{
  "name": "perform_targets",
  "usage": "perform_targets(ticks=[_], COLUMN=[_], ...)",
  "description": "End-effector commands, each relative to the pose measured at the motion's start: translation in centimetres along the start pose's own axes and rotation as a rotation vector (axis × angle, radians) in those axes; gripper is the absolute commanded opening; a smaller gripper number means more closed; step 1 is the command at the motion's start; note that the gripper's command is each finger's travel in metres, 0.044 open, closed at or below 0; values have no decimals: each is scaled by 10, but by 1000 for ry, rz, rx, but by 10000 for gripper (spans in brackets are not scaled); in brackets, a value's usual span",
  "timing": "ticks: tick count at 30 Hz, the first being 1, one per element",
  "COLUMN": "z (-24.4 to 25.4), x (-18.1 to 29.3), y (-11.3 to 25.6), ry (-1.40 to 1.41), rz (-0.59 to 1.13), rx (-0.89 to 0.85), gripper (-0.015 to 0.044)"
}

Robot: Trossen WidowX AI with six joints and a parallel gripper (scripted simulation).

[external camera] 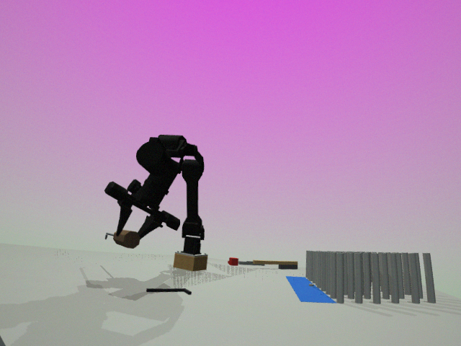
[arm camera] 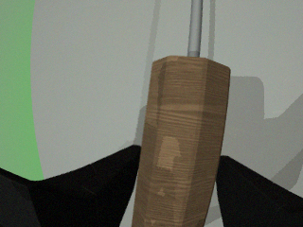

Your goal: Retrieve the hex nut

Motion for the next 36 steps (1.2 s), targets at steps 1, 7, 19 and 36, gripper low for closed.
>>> perform_targets(ticks=[1,7,19,36], z=[-1,-2,-4,-8], x=[1,2,5,9], y=[-4,-9,-18,-31], ry=[-6,-6,-6,-5], rz=[-6,-6,-6,-6], rx=[-4,-4,-4,-4], gripper=[0,0,0,0])
Point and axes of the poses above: the point midway between the two fingers, 35 mm back from their tips, its own y axis back along the fingers, its own z axis across the jaws, x = y × z, the point moved 8 cm from there along y, back along the fingers, and after that the axes turned 13 degrees about y, right-handed, at the moved point
